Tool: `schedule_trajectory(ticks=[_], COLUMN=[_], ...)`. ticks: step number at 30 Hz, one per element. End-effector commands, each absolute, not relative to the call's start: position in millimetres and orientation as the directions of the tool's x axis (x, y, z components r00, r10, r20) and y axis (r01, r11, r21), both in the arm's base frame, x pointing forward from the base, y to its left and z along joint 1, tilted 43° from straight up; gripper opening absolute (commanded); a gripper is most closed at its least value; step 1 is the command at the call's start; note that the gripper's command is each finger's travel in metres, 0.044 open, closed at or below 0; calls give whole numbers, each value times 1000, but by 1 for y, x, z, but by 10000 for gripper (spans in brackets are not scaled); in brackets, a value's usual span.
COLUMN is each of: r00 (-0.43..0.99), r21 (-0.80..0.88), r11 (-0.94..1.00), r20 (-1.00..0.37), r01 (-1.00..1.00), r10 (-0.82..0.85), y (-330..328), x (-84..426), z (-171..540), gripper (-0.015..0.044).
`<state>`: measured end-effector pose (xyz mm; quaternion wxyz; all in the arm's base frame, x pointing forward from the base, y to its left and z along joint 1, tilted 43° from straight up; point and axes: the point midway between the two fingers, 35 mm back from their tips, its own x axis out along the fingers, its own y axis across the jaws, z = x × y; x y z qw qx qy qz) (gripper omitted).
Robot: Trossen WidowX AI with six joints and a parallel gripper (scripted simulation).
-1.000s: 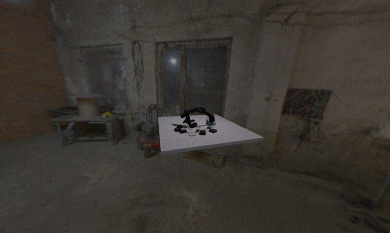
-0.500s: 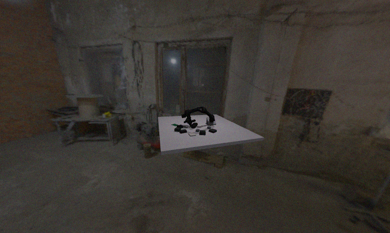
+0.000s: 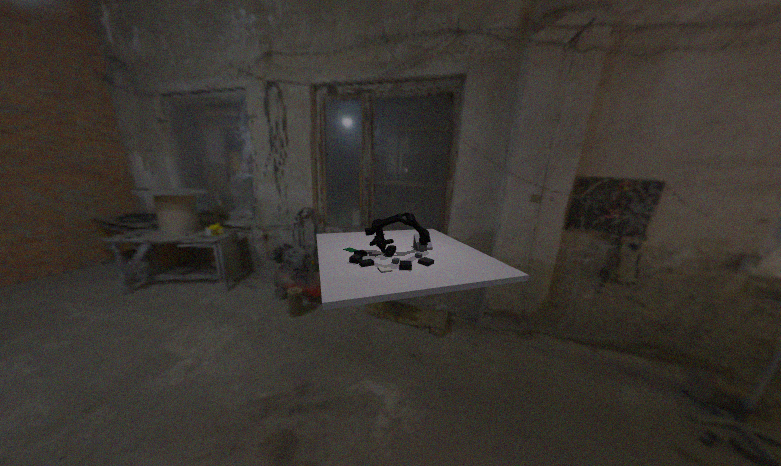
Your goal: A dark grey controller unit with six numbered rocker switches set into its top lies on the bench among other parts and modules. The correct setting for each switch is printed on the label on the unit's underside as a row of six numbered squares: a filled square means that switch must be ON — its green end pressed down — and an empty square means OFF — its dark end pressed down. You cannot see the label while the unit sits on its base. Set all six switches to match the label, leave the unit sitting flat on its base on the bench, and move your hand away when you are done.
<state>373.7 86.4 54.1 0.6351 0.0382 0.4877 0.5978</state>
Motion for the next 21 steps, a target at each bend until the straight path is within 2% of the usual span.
schedule_trajectory(ticks=[1, 21], r00=[-218, -219], r21=[654, 655], r11=[270, 270], r20=[-565, -564], r01=[-707, -706], r10=[796, 796], y=[95, 99], x=[365, 353], z=[52, 56], gripper=[0, 0])
